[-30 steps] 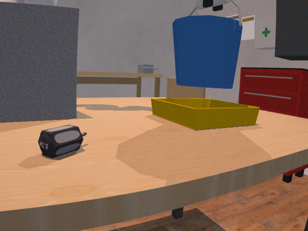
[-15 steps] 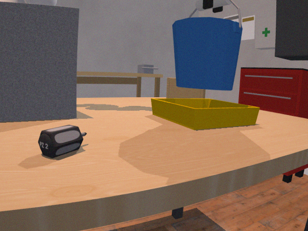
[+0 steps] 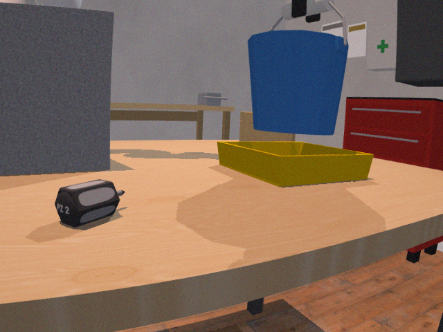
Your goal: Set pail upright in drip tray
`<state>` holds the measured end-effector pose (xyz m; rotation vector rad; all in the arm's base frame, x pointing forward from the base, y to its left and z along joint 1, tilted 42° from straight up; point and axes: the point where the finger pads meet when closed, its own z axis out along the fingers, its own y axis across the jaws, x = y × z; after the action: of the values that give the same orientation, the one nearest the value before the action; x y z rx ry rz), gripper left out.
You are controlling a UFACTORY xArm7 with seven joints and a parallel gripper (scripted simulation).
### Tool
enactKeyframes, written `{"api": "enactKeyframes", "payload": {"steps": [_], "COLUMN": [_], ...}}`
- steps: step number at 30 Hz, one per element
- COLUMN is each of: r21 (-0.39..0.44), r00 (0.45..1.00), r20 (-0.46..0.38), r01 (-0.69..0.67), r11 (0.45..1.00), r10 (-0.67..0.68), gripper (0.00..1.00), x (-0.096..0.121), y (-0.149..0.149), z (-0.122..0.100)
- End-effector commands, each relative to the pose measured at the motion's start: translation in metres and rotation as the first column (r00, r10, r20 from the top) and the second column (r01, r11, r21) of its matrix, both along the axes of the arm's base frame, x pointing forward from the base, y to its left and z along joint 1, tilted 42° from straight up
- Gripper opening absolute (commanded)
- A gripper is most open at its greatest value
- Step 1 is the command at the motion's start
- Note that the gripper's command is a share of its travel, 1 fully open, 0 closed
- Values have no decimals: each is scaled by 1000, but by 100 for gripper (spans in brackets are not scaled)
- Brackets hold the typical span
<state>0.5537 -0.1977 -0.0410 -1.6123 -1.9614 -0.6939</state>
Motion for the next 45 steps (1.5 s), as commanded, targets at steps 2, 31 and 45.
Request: {"api": "enactKeyframes", "payload": {"steps": [2,31,45], "r21": [-4,-4,-4], "r00": [1000,1000,1000], "r20": [3,3,3], "r01": [2,2,2], "r11": [1000,1000,1000], "r10": [-2,-2,-2], "gripper": [0,0,0], "x": [0,-1,-2], "y": [0,21,32], "z": [-2,-25,-37]}}
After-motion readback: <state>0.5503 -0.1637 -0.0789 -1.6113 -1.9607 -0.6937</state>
